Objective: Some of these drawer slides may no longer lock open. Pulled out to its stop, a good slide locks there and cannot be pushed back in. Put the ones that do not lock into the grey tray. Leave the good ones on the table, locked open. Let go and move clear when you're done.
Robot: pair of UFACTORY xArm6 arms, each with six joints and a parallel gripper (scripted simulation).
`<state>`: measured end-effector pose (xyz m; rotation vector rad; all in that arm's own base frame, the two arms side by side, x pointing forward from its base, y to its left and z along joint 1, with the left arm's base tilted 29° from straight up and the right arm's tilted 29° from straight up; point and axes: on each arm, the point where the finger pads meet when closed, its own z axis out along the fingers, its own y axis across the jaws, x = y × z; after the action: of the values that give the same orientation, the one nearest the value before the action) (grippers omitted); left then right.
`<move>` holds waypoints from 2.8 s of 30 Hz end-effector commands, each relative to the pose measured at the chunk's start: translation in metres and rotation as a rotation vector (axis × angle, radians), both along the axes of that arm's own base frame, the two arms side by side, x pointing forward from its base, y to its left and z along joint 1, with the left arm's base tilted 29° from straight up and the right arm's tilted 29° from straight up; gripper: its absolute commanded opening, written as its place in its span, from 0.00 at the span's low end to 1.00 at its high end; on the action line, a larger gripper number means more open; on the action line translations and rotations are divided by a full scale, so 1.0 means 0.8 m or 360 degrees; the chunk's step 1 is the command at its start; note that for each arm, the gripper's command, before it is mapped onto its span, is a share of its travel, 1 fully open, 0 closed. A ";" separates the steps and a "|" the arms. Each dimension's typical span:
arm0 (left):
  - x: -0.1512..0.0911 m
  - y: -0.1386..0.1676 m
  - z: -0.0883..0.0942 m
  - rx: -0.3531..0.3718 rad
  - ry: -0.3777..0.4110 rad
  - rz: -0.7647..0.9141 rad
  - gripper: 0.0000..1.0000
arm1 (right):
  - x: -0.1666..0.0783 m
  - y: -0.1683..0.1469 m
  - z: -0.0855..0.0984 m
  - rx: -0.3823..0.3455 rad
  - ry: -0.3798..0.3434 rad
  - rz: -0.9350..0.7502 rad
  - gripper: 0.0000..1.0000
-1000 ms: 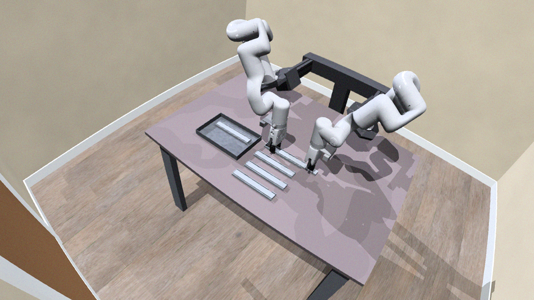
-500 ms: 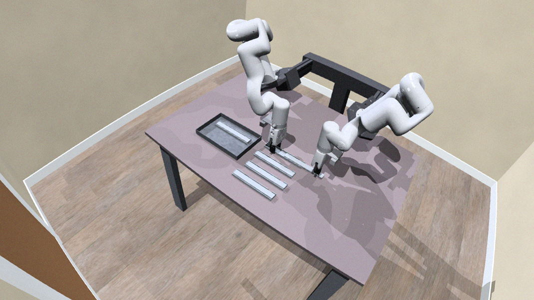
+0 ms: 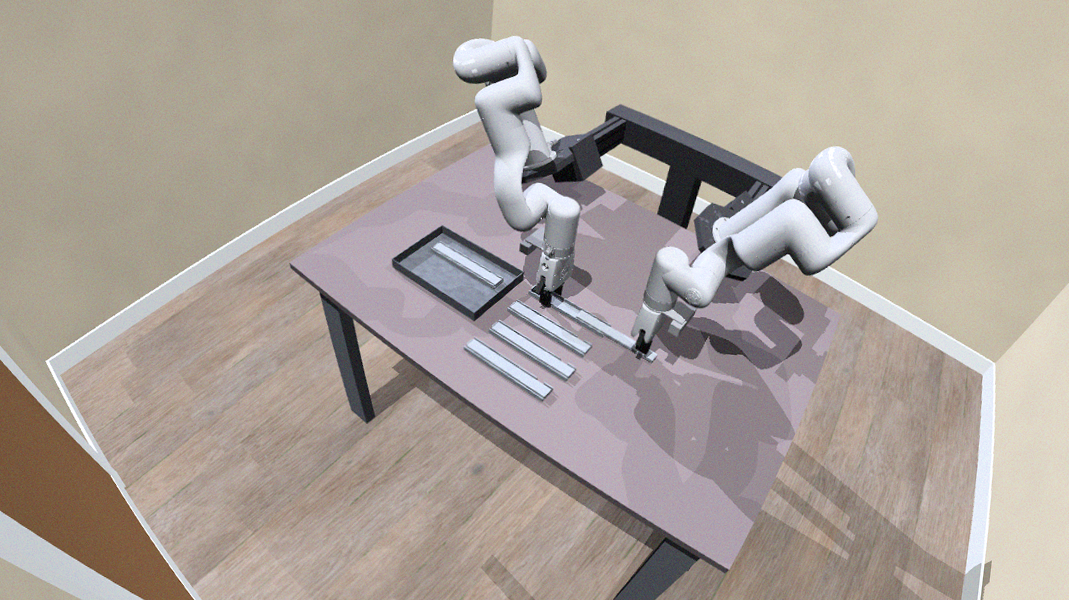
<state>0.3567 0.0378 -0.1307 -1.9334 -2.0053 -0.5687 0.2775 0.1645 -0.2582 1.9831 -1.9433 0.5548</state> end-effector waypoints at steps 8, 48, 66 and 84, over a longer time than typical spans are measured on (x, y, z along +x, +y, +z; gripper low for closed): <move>0.001 0.001 0.001 0.0000 -0.0003 -0.0001 0.00 | 0.001 0.002 0.001 0.0003 -0.0004 0.0001 0.00; 0.002 -0.023 -0.012 0.0000 -0.0003 -0.0001 0.00 | 0.001 0.002 0.001 0.0003 -0.0004 0.0000 0.00; 0.005 -0.059 -0.032 0.0000 -0.0003 -0.0001 0.00 | 0.002 0.001 0.001 0.0003 -0.0004 0.0000 0.00; 0.008 -0.110 -0.059 -0.0001 -0.0003 -0.0001 0.00 | 0.002 0.001 0.001 0.0003 -0.0004 0.0000 0.00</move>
<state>0.3614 -0.0408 -0.1731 -1.9342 -2.0063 -0.5697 0.2775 0.1644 -0.2582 1.9825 -1.9440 0.5547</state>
